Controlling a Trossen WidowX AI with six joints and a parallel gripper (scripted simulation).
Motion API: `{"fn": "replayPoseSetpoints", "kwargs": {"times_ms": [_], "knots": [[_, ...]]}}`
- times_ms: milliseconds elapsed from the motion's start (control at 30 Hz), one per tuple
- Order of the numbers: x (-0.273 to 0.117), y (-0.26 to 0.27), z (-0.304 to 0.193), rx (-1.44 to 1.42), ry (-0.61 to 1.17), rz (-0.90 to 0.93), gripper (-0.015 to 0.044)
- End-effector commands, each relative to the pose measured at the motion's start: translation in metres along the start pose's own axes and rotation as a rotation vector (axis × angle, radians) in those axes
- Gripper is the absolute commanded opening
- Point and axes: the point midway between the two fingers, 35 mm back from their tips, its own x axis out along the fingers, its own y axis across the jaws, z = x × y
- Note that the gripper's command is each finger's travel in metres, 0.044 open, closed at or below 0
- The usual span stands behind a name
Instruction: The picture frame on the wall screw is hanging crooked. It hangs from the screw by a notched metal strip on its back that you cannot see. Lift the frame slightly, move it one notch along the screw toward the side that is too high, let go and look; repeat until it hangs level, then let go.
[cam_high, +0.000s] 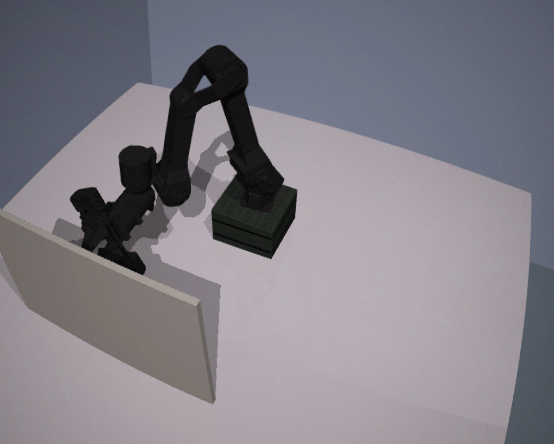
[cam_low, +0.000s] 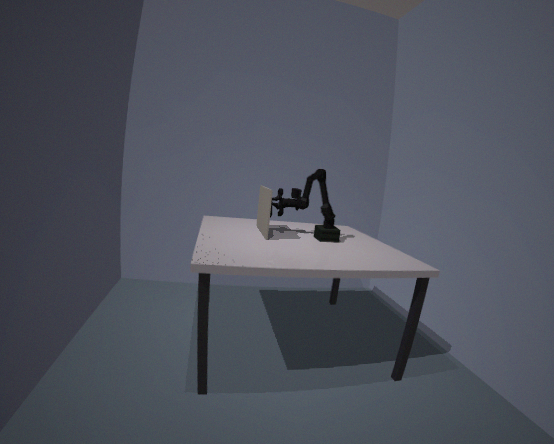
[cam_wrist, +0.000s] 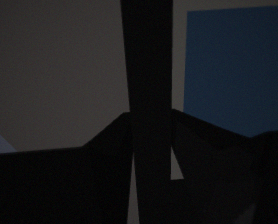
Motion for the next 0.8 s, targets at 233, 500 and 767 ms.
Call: {"fn": "replayPoseSetpoints", "kwargs": {"times_ms": [233,500,767], "knots": [[-0.0002,0.0052,-0.0057,-0.002,0.001,0.014,0.0],[-0.0002,0.0045,-0.0058,-0.002,0.001,0.014,0.0],[-0.0001,0.0028,-0.0057,-0.002,0.001,0.014,0.0]]}}
